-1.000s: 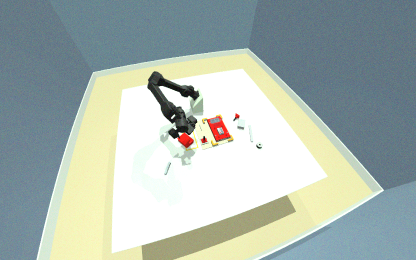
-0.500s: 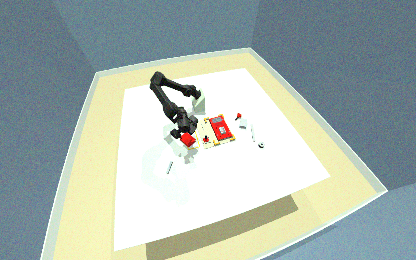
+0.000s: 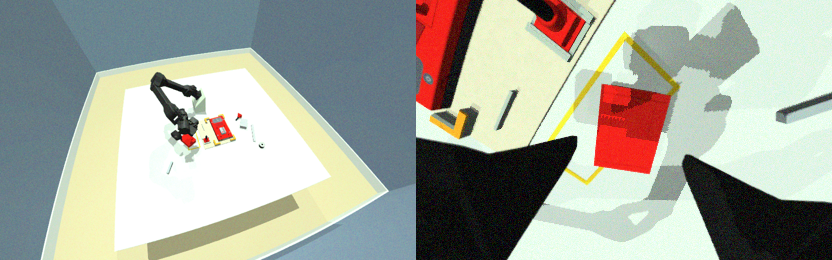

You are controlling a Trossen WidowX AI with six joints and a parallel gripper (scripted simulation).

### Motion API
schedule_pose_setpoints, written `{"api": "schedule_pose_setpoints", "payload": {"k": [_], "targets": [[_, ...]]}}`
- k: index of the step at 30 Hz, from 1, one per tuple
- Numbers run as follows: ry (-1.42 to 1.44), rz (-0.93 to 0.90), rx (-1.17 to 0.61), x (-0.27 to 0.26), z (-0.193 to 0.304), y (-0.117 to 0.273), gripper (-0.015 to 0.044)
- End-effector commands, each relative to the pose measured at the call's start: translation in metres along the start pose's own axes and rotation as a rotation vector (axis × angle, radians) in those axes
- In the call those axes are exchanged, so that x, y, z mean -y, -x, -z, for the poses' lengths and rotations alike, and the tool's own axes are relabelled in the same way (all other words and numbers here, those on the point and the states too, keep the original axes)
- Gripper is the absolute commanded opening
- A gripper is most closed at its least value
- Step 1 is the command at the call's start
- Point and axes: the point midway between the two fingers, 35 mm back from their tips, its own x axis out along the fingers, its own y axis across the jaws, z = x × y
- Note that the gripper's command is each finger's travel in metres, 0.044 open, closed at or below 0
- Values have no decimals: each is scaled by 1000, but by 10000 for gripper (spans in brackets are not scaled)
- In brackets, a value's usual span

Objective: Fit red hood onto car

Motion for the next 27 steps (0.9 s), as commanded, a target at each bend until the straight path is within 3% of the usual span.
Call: {"api": "schedule_pose_setpoints", "payload": {"k": [1,27], "targets": [[8,-1,-4,-2,1,-4,440],[8,0,-5,-2,1,-25,440]]}}
